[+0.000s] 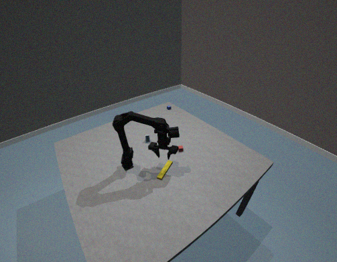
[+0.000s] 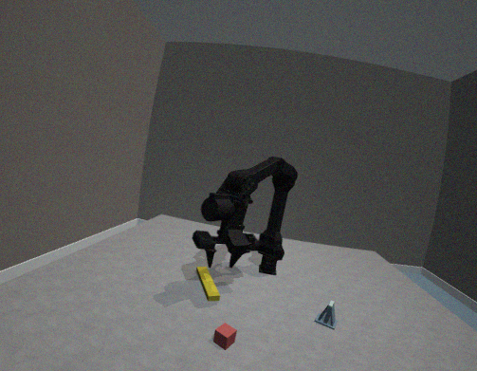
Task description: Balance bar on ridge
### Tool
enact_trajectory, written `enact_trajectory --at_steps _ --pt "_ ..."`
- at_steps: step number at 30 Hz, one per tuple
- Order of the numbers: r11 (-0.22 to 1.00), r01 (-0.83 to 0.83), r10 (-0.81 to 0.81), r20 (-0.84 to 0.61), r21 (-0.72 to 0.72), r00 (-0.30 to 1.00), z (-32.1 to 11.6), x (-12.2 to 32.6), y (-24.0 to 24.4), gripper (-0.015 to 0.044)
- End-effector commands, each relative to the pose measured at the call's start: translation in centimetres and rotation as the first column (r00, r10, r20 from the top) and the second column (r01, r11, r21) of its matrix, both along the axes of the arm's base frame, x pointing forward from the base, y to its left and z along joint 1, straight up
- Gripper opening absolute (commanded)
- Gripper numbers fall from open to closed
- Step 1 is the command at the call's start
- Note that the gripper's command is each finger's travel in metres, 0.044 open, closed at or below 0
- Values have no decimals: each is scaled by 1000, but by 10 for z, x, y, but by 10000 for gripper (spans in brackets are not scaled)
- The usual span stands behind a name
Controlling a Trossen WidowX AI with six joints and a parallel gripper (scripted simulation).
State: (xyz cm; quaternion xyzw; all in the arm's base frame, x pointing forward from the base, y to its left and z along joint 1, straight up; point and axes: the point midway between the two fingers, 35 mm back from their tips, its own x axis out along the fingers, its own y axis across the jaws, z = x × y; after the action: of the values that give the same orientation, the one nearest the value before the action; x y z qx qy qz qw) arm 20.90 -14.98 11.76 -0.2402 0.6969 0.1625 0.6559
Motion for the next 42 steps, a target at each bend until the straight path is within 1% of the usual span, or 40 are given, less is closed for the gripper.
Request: enact_trajectory --at_steps 1,23,26,33,42 --pt "1000 13 -13 6 18 1000 0 -4 -8 315" --pt "991 90 -94 44 101 995 0 -45 -53 315" --pt "991 90 -94 44 101 995 -6 -45 -53 315" --pt "991 90 -94 44 102 995 -44 -45 -54 315" --pt "991 90 -94 44 102 995 -50 -44 -54 315"
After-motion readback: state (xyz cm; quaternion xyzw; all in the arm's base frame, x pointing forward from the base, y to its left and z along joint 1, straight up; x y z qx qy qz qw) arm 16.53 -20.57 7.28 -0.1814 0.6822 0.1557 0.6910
